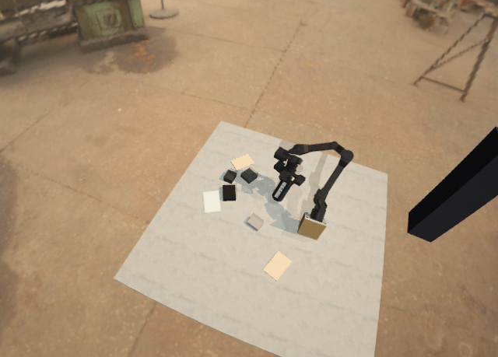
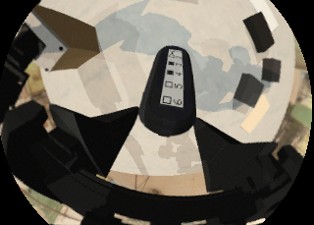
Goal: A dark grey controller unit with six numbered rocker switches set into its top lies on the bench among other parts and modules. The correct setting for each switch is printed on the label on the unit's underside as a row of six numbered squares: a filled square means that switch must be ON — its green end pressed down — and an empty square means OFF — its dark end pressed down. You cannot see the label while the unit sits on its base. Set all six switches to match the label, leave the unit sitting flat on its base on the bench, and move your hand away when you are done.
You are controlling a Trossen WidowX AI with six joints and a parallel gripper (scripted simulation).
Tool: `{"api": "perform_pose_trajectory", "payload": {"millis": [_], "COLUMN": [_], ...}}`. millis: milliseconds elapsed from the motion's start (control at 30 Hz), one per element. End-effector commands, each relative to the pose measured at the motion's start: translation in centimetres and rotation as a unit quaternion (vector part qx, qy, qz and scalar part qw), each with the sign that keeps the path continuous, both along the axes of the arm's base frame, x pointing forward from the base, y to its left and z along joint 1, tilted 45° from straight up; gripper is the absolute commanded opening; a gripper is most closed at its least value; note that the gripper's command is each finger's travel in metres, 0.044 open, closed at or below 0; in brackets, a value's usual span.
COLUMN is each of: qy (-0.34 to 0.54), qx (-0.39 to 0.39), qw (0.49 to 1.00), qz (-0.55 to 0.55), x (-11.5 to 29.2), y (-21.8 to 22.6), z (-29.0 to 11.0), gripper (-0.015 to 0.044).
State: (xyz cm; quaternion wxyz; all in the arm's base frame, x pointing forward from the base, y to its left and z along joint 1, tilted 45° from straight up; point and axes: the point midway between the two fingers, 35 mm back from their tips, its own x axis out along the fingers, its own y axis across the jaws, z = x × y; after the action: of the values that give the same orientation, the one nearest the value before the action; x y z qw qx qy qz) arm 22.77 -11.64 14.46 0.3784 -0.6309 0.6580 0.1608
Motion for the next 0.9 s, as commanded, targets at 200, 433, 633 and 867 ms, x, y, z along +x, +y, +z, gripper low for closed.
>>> {"api": "perform_pose_trajectory", "payload": {"millis": [200,433,633,867], "qy": [0.0,0.0,0.0,0.0], "qx": [0.004,0.004,0.004,0.004], "qw": [1.0,1.0,1.0,1.0], "qz": [0.003,0.003,0.003,0.003], "x": [0.3,0.4,0.6,0.7], "y": [1.1,1.6,2.0,2.5], "z": [-0.4,-0.6,-0.8,-1.0], "gripper": [0.0336,0.0336,0.0336,0.0337]}}
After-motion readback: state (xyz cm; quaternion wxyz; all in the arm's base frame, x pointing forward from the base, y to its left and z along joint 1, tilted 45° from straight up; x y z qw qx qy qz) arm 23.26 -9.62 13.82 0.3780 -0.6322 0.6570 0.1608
